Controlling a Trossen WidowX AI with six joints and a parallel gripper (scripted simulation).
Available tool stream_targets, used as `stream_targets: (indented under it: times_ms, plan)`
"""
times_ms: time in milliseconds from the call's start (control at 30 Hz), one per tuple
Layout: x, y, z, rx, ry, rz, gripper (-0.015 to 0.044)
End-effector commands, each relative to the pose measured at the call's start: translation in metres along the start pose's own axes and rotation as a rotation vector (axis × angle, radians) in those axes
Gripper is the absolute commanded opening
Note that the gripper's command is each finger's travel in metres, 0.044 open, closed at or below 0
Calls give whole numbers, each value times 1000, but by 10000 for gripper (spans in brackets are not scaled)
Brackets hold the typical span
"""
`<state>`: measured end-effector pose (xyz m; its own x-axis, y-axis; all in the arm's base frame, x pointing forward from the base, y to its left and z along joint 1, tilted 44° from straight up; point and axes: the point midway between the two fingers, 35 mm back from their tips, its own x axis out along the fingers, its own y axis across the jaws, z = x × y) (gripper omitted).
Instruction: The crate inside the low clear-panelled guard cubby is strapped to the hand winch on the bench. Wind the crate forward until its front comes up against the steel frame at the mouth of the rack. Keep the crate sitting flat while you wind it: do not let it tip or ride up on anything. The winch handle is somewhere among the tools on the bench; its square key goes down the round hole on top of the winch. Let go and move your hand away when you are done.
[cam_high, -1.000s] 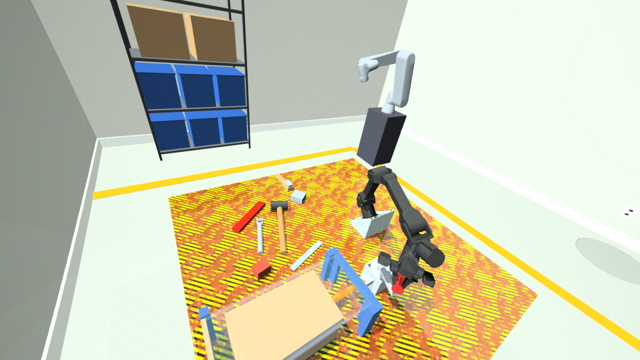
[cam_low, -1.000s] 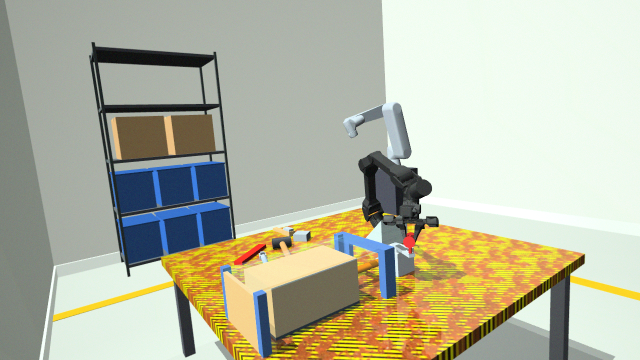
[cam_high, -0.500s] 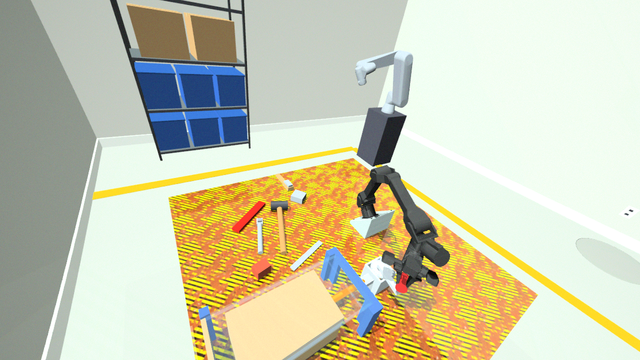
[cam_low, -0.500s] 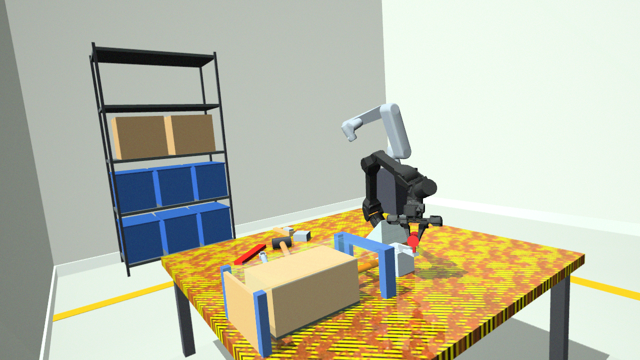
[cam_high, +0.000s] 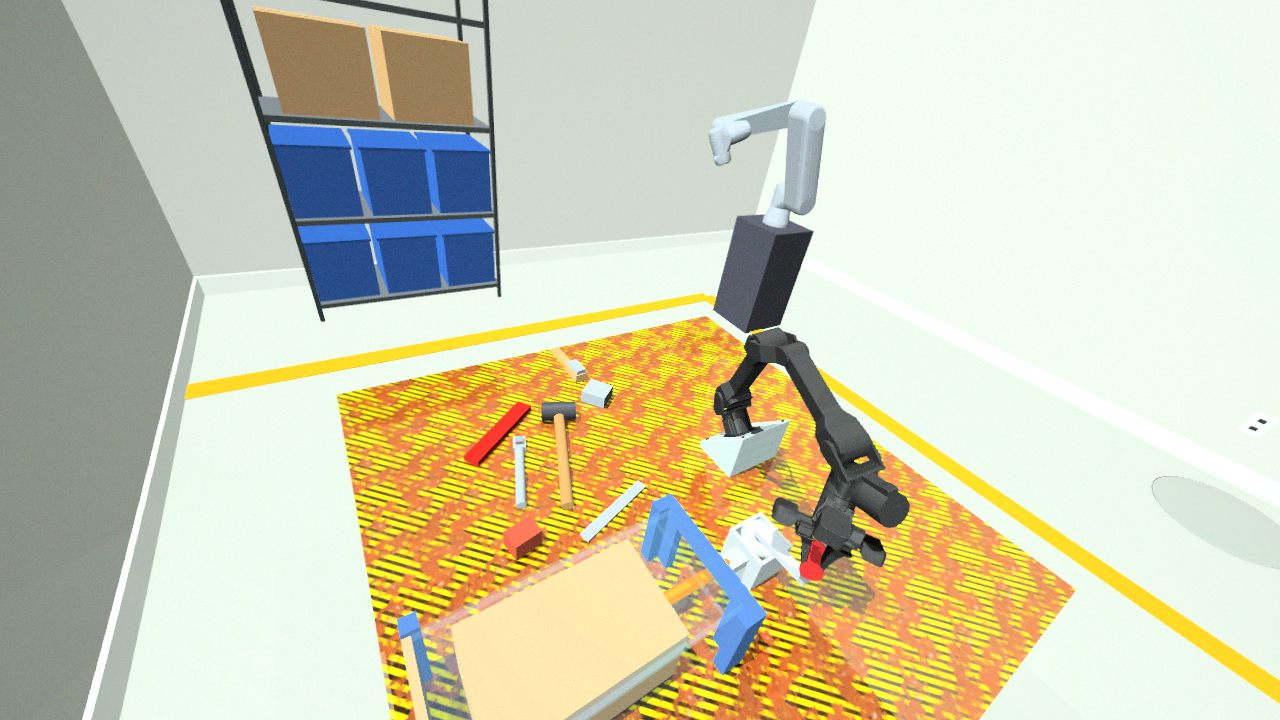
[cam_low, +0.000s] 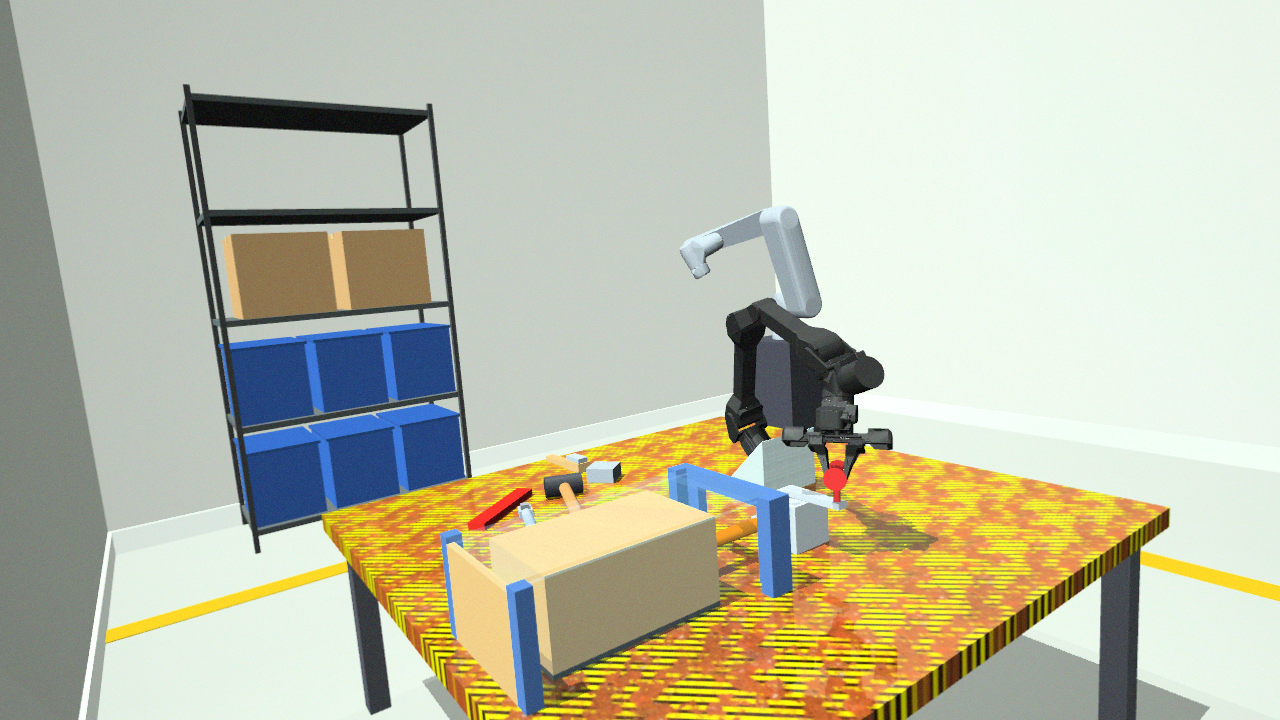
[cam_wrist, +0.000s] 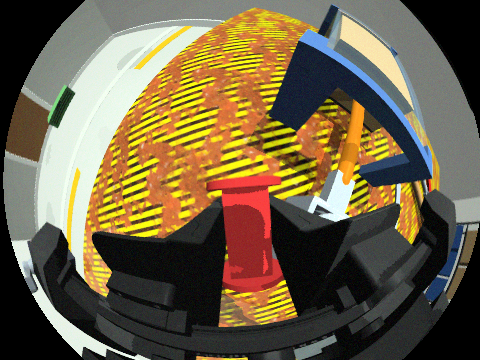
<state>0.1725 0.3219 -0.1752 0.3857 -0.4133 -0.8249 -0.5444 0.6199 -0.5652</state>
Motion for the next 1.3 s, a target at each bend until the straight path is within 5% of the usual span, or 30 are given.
stream_targets:
  times_ms: [0,1267]
  plan:
    - [-4,8,-16,-16,23,10,0]
    - [-26,13,-62,-19,27,12,0]
